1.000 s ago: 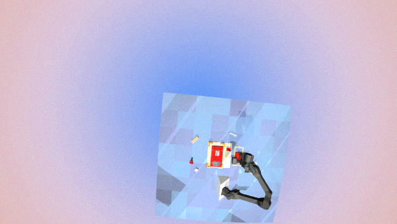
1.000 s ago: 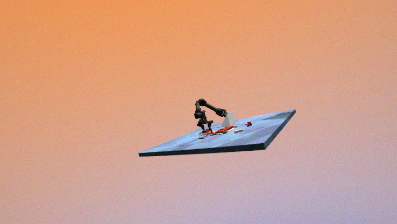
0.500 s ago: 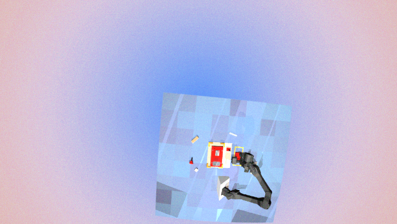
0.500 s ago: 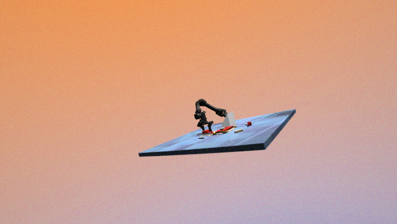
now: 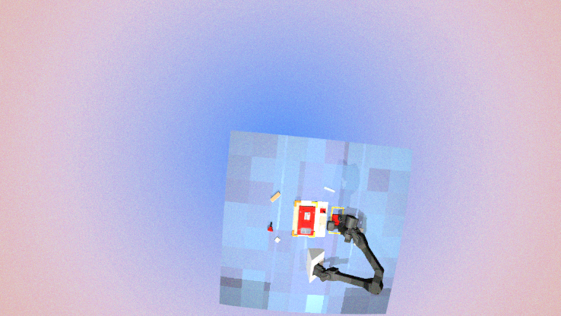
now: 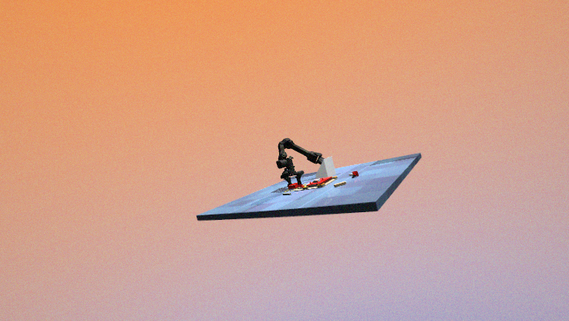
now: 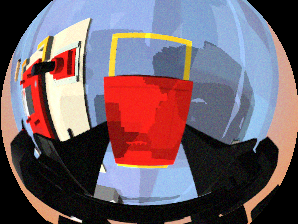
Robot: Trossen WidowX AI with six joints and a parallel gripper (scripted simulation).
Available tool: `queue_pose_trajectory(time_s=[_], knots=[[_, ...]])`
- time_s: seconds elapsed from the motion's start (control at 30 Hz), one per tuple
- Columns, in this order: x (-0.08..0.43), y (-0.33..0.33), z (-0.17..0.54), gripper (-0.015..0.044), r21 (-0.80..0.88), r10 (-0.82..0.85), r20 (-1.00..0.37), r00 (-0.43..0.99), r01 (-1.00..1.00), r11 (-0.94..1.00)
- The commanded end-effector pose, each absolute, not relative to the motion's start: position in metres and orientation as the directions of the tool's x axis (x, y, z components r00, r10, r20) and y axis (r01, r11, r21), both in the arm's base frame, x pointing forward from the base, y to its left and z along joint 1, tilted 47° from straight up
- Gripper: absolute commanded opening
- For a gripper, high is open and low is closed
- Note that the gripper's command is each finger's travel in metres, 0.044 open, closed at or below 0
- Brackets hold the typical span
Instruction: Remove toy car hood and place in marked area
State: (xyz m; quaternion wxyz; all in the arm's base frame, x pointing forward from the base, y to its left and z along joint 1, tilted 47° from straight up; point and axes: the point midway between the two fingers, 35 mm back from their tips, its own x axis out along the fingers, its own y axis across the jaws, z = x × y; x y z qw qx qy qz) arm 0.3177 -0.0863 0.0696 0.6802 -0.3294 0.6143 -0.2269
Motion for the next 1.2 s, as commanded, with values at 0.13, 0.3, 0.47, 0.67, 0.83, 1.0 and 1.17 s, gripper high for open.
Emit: queue_pose_trajectory(time_s=[0.13, 0.3, 0.47, 0.67, 0.83, 1.0, 1.17], knots=[[0.318, -0.089, 0.067, 0.0000, -0.729, -0.715, -0.685, 0.143, -0.100, 0.678], [0.318, -0.089, 0.067, 0.0053, -0.728, -0.714, -0.685, 0.142, -0.096, 0.679], [0.318, -0.089, 0.067, 0.0184, -0.728, -0.714, -0.685, 0.142, -0.096, 0.679], [0.318, -0.089, 0.067, 0.0341, -0.728, -0.714, -0.685, 0.142, -0.096, 0.679], [0.318, -0.085, 0.070, 0.0440, -0.727, -0.714, -0.686, 0.142, -0.096, 0.680], [0.314, -0.057, 0.095, 0.0440, -0.726, -0.712, -0.687, 0.143, -0.097, 0.681], [0.308, -0.038, 0.115, 0.0440, -0.729, -0.715, -0.684, 0.145, -0.097, 0.677]])
